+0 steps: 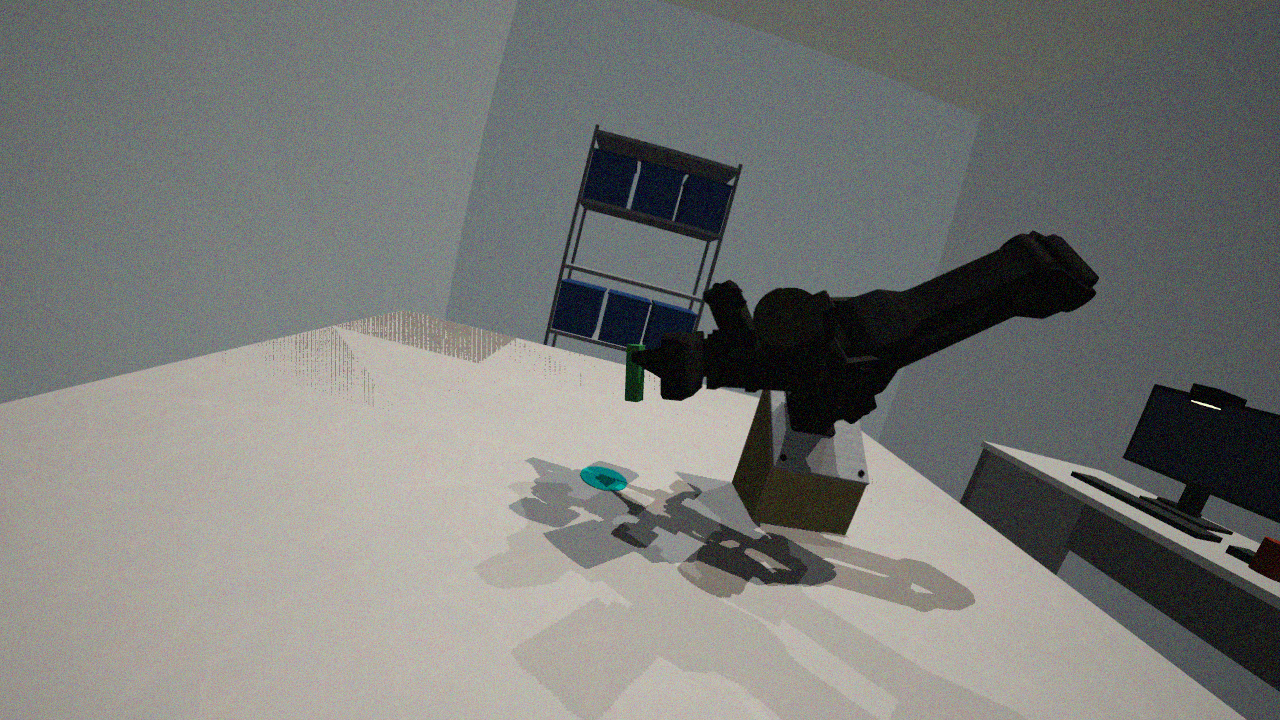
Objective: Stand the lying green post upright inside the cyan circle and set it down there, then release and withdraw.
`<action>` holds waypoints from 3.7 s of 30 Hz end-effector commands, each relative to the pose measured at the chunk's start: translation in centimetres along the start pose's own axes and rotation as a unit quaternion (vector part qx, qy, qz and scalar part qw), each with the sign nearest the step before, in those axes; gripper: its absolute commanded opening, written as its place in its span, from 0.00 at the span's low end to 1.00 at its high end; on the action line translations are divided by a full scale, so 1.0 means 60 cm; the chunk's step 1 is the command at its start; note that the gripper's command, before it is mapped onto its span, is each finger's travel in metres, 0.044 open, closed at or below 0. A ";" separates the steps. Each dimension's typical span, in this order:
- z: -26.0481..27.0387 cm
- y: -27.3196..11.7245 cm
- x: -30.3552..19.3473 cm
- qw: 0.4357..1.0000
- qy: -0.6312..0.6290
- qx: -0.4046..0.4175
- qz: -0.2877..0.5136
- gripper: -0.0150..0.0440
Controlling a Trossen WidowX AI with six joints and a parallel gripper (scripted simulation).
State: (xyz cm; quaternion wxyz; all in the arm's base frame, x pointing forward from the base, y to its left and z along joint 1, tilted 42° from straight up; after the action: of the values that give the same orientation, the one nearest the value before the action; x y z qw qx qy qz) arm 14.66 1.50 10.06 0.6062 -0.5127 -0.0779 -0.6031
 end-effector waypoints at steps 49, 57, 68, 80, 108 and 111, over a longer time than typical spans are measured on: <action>0.017 0.015 -0.034 0.999 0.028 0.014 -0.034 0.29; 0.022 0.021 -0.047 0.999 0.026 0.014 -0.037 0.29; 0.027 0.027 -0.066 0.999 0.023 0.014 -0.042 0.29; 0.029 0.033 -0.088 0.999 0.020 0.017 -0.048 0.29; 0.020 0.038 -0.140 0.997 0.011 0.027 -0.066 0.29; 0.018 0.038 -0.145 0.997 0.010 0.029 -0.068 0.29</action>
State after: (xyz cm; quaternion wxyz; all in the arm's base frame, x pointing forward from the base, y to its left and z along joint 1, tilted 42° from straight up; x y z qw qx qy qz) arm 14.99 7.33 3.40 0.5822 -0.4833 -0.1213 -0.6424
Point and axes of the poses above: the point midway between the two fingers, 35 mm back from their tips, its own y axis out along the fingers, its own z axis across the jaws, x = y × z, the point moved 9 cm from there along -y, back along the fingers, and after that the axes turned 9 degrees about -y, right-handed, at the moved point
